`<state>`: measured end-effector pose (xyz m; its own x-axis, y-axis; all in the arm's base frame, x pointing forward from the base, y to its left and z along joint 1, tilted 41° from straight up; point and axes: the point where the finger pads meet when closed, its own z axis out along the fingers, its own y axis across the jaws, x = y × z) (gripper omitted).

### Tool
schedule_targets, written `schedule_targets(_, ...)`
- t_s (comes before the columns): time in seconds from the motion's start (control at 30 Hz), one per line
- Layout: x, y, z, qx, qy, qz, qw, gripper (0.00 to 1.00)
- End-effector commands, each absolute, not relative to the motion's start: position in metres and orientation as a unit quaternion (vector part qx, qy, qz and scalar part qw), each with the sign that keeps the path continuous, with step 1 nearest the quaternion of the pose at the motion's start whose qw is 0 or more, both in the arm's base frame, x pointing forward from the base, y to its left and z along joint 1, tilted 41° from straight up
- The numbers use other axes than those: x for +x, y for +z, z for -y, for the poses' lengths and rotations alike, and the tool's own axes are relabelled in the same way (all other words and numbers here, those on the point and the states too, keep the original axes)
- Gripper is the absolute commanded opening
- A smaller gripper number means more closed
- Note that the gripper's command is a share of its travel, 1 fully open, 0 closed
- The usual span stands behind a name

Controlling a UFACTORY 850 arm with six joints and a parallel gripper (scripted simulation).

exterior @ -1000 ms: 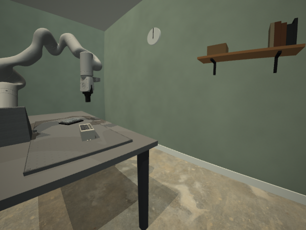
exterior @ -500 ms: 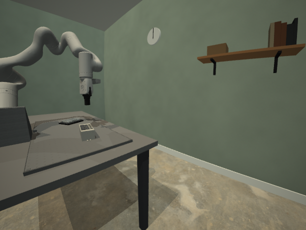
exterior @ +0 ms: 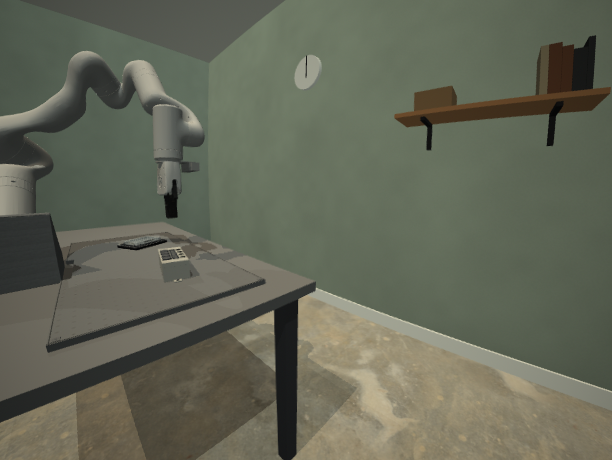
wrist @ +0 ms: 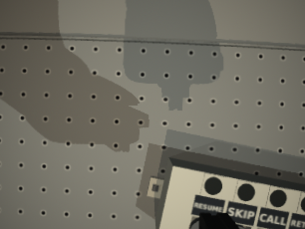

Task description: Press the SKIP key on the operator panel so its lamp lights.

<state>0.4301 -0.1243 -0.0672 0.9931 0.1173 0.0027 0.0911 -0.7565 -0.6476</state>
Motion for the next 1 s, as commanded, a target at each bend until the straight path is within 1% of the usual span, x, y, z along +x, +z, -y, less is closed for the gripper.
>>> schedule_targets(0.0,0.422,-0.082,0.132,-0.938,0.032,0.023,0.344,0.0)
schedule_targets(0.2,0.413,-0.098,0.139,-0.938,0.032,0.023,0.344,0.0)
schedule_targets(0.33,0.402,-0.114,0.145,-0.937,0.053,-0.033,0.344,0.0)
schedule_targets(0.5,0.389,-0.133,0.151,-0.937,0.053,-0.033,0.344,0.0)
schedule_targets(0.97,0.388,-0.14,0.146,-0.937,0.054,-0.033,0.344,0.0)
